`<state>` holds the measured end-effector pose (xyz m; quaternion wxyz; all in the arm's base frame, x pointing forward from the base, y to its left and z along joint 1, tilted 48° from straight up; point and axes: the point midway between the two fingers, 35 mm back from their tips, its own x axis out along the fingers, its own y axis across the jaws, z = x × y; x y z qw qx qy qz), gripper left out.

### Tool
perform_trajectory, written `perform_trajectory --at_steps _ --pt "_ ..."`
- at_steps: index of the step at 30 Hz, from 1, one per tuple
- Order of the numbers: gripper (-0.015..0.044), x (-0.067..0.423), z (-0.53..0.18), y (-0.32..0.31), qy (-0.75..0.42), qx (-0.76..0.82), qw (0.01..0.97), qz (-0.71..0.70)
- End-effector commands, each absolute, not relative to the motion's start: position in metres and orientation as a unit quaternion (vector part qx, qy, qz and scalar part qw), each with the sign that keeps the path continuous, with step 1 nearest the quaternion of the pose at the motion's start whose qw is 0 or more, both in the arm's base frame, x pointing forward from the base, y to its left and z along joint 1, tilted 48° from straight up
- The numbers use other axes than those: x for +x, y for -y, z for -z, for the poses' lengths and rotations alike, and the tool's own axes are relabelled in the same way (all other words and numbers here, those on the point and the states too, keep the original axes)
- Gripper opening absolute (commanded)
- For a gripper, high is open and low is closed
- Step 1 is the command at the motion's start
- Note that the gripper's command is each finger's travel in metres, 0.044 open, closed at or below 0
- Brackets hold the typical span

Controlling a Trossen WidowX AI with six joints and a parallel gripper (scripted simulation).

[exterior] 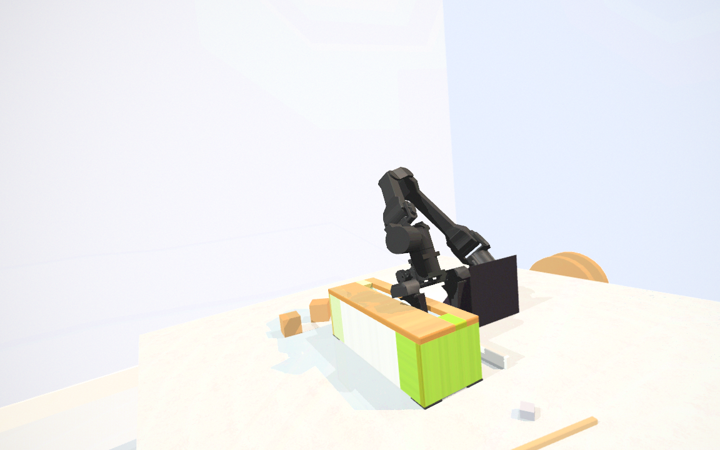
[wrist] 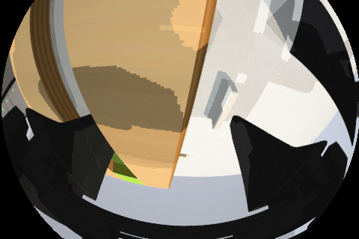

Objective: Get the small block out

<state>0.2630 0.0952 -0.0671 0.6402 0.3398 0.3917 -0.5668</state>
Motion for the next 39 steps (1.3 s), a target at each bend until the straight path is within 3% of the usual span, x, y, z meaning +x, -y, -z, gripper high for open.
perform_trajectory --at_steps 1,39 --pt "0.04 0.263 0.071 -0.099 -0.392 0.343 0.639 0.566" --pt "0.04 0.26 0.085 -0.133 -0.393 0.343 0.638 0.566"
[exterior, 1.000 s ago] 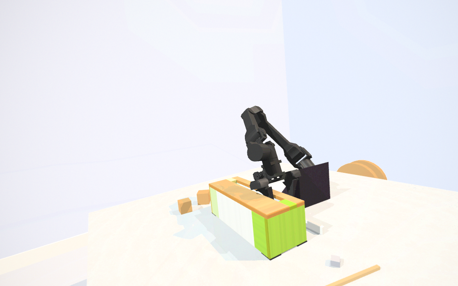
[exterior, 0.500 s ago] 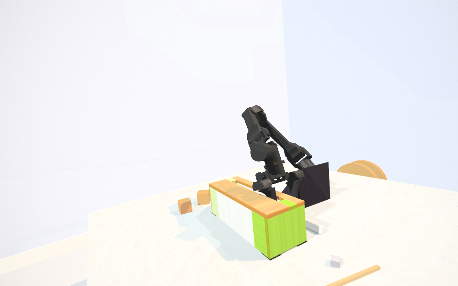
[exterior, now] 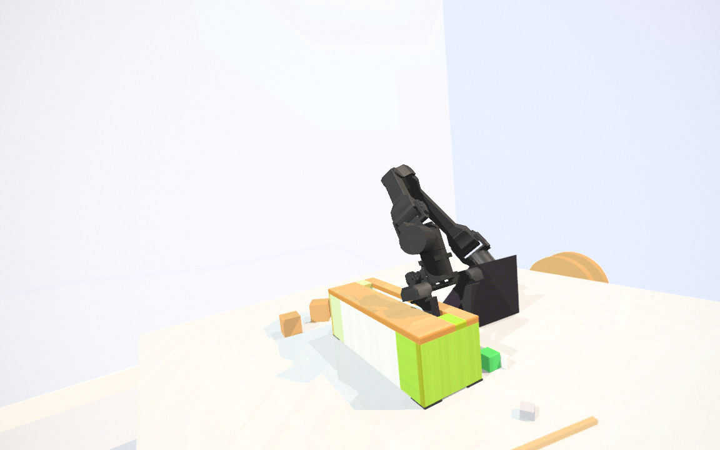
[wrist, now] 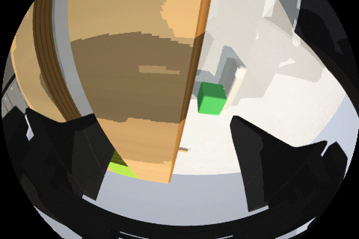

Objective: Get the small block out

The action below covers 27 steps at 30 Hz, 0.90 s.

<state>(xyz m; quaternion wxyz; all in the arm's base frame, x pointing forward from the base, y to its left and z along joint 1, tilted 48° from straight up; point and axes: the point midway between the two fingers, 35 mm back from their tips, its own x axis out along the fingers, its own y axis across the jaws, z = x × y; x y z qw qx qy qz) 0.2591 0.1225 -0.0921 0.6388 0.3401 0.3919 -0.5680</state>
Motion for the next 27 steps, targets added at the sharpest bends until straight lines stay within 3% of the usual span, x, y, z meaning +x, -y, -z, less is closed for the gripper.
perform_trajectory --at_steps 1,9,11,14,21,27 --pt "0.04 0.259 0.079 -0.139 -0.394 0.343 0.638 0.566" --pt "0.04 0.256 0.054 -0.165 -0.394 0.342 0.644 0.559" --pt "0.0348 0.255 0.055 -0.166 -0.412 0.318 0.658 0.545" --pt "0.0285 0.251 0.057 -0.169 -0.479 0.209 0.707 0.477" --pt "0.0285 0.242 0.063 -0.177 -0.595 -0.087 0.751 0.274" --pt "0.0285 0.235 0.067 -0.183 -0.629 -0.343 0.693 0.084"
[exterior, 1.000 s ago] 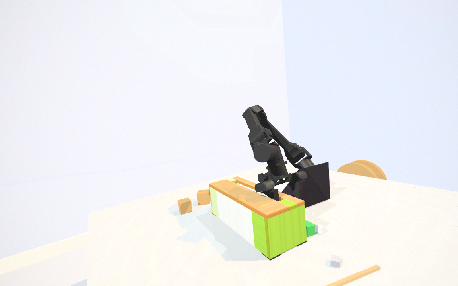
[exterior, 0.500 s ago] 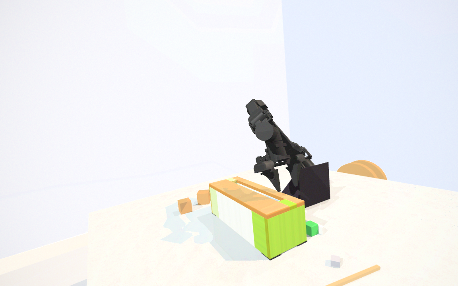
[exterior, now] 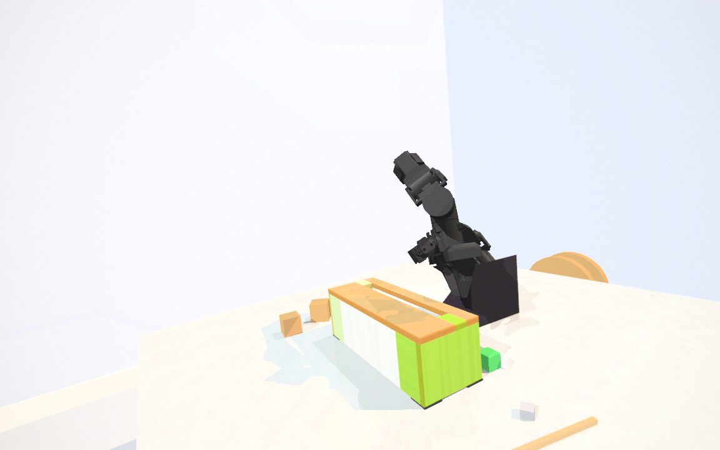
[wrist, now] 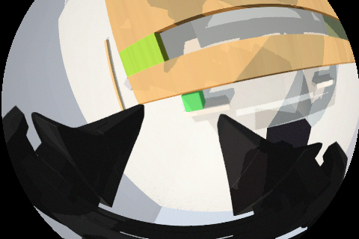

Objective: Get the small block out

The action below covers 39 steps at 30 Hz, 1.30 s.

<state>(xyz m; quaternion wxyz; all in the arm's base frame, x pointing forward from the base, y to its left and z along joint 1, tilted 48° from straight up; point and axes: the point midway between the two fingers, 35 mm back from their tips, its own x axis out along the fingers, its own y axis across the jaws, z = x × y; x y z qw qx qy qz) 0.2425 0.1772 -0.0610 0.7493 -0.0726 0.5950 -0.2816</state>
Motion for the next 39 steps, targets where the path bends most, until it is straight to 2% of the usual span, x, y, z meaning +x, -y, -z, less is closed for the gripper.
perform_trajectory --at_steps 1,7,19,29,39 --pt "0.0285 0.234 0.068 -0.184 -0.628 -0.384 0.675 0.052" --pt "0.0285 0.227 0.072 -0.189 -0.599 -0.581 0.54 -0.109" --pt "0.0285 0.218 0.076 -0.196 -0.482 -0.781 0.244 -0.312" --pt "0.0285 0.21 0.08 -0.203 -0.335 -0.838 -0.055 -0.427" --pt "0.0285 0.202 0.083 -0.208 -0.171 -0.785 -0.349 -0.482"
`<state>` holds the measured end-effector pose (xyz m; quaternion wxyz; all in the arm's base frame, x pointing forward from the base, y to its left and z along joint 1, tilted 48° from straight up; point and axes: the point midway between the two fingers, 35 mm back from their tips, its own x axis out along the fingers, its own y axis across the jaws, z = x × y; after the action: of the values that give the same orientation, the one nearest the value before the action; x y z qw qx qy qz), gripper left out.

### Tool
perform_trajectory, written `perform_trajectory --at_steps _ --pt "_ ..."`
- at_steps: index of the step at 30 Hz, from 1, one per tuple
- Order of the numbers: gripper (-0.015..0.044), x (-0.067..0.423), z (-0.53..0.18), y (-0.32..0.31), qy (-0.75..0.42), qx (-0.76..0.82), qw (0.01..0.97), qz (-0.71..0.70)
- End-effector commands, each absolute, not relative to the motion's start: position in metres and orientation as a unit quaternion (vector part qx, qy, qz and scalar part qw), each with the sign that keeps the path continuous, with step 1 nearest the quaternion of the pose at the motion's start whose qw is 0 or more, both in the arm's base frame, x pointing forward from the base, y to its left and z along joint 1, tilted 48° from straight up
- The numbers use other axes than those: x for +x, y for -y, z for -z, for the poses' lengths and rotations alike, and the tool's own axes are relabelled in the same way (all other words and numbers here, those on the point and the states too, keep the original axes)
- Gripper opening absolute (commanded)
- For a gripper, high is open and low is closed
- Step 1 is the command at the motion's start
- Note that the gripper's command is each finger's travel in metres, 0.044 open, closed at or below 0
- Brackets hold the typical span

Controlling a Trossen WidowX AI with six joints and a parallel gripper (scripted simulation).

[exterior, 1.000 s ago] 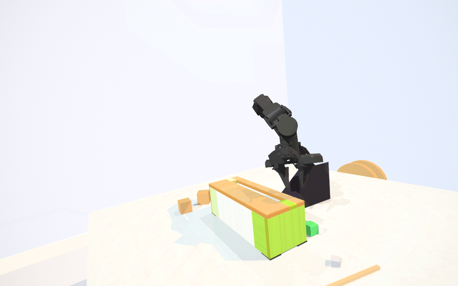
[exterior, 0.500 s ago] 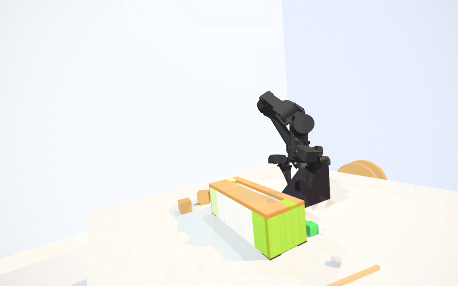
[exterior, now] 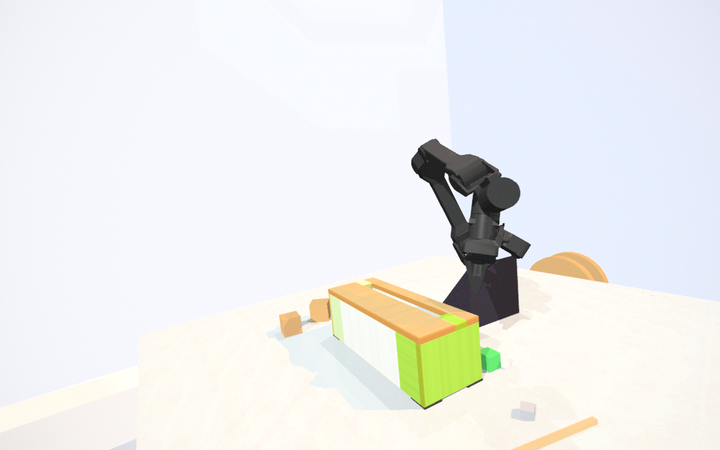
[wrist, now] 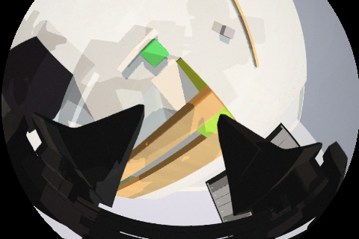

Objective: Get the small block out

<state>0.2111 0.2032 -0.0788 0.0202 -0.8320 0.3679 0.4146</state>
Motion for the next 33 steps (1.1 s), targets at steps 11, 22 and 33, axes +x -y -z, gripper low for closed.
perform_trajectory --at_steps 11,22,33 --pt "0.0285 0.202 0.083 -0.209 -0.163 -0.78 -0.363 -0.483" --pt "0.0285 0.208 0.135 -0.158 -0.163 -0.78 -0.363 -0.483" --pt "0.0285 0.208 0.15 -0.139 -0.164 -0.78 -0.364 -0.482"
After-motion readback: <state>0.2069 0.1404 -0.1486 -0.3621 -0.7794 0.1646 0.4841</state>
